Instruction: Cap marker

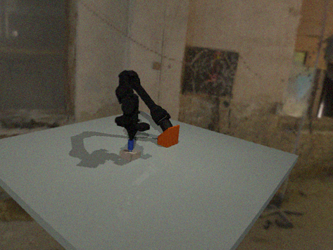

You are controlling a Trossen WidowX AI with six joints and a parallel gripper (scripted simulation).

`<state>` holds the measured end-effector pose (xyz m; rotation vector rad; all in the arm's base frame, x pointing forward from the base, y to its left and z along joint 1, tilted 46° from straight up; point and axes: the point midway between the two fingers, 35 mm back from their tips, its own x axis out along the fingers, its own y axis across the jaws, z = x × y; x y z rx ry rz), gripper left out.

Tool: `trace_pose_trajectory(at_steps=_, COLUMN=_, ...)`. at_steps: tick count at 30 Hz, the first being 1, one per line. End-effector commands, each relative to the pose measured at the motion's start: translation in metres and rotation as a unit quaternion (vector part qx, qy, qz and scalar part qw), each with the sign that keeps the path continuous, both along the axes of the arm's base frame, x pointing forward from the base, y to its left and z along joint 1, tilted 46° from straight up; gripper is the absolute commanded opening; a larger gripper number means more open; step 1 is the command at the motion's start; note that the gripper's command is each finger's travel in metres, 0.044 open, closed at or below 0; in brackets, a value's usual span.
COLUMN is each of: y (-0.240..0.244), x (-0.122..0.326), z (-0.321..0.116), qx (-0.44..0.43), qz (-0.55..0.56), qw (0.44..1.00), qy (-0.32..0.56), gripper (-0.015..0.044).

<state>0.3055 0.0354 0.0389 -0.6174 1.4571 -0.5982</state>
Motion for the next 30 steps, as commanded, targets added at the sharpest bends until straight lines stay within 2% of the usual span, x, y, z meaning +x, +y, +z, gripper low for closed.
trace_pose_trajectory(at_steps=1, y=0.001, x=0.0, z=0.0, qx=0.0, qz=0.0, qw=1.0, qy=0.0, gripper=0.0)
trace_pose_trajectory(at_steps=5, y=0.002, x=0.0, z=0.002, qx=0.0, qz=0.0, qw=1.0, qy=0.0, gripper=0.0)
trace_pose_trajectory(at_steps=12, y=0.059, x=-0.001, z=0.057, qx=0.002, qz=0.001, qw=1.0, qy=0.002, gripper=0.0)
trace_pose_trajectory(at_steps=17, y=0.064, x=-0.003, z=0.063, qx=0.001, qz=0.001, qw=1.0, qy=0.002, gripper=0.0)
trace_pose_trajectory(at_steps=30, y=0.064, x=-0.003, z=0.063, qx=0.001, qz=0.001, qw=1.0, qy=0.002, gripper=0.0341)
